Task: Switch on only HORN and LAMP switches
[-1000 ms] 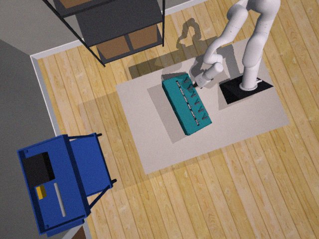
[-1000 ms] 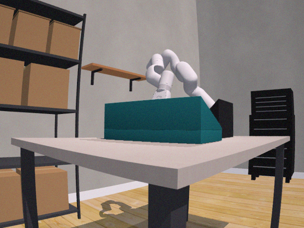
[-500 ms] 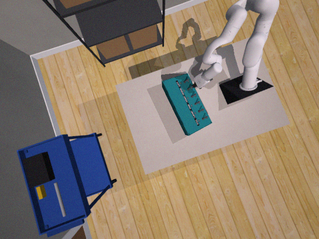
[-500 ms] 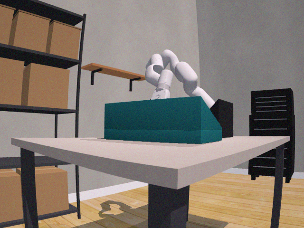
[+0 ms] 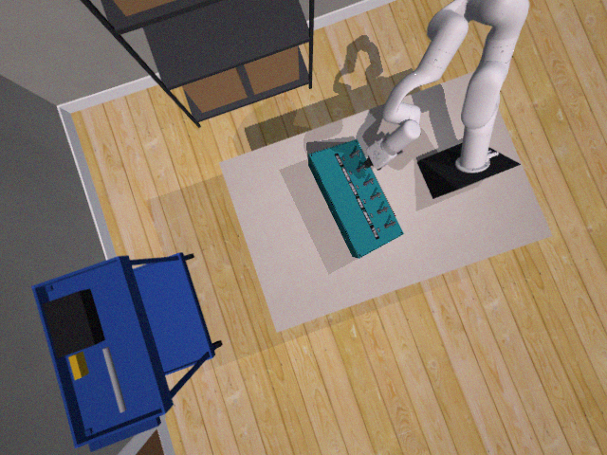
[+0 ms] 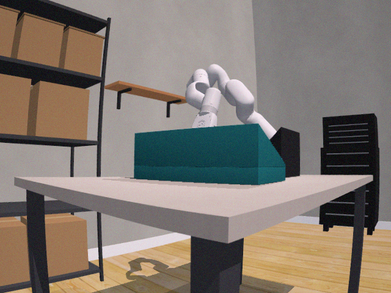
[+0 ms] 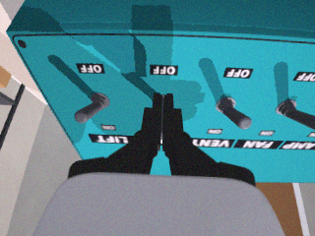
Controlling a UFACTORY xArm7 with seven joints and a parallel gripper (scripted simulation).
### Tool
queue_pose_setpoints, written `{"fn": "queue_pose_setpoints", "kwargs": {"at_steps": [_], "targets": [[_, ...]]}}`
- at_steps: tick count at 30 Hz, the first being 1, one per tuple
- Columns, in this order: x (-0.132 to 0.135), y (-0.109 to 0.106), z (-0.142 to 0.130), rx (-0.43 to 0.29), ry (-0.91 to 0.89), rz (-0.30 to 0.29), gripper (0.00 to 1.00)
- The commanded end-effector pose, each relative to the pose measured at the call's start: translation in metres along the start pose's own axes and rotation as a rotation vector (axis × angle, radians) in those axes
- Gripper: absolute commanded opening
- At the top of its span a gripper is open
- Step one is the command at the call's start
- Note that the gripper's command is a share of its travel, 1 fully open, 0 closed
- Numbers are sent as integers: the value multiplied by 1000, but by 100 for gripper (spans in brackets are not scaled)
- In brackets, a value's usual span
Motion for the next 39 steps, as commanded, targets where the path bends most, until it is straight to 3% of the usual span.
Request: {"fn": "queue_pose_setpoints", "kwargs": {"at_steps": [1, 39], "targets": [[0, -1, -5, -2, -1, 1, 0], [0, -1, -3, -2, -1, 1, 0]]}}
Point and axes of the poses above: the point where the finger pads meet when closed, its own y axis out along the fingers, its own x axis across the jaws, z = x × y, the point moved 6 cm from there along -y, back along the fingers, and after that the axes turned 3 degrees about -y, right-handed, at the moved point
